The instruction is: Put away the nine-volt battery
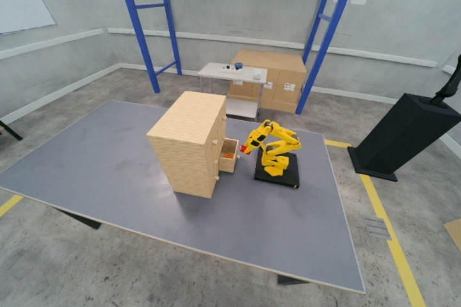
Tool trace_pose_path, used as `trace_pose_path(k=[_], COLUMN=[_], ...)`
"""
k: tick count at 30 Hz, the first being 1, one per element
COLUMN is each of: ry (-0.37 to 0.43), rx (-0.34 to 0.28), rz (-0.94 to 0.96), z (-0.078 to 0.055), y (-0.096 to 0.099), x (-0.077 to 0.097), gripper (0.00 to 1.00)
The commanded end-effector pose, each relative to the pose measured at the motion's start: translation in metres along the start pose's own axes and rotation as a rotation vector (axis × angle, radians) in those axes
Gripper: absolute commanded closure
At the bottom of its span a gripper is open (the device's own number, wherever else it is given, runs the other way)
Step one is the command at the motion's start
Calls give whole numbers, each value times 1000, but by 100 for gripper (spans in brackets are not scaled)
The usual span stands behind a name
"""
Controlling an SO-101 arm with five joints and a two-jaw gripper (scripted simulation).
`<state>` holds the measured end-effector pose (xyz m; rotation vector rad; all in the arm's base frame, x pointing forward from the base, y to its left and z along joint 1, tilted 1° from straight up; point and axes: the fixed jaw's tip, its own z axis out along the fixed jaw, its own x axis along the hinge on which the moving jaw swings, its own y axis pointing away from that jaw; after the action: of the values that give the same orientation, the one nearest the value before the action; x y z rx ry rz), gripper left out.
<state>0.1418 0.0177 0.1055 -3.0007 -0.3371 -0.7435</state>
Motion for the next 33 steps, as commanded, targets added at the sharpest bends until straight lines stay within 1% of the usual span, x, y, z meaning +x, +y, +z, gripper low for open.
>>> trace_pose_path(k=[1, 9, 14, 26, 33], ry=[51, 145, 145, 28, 28], rx=[5, 2, 2, 7, 7], rz=[-1, 0, 0, 1, 1], z=[-9, -24, -24, -18, -18], y=[-1, -1, -1, -2, -2], x=[5, 12, 12, 12, 12], gripper=[100, 100, 100, 100, 100])
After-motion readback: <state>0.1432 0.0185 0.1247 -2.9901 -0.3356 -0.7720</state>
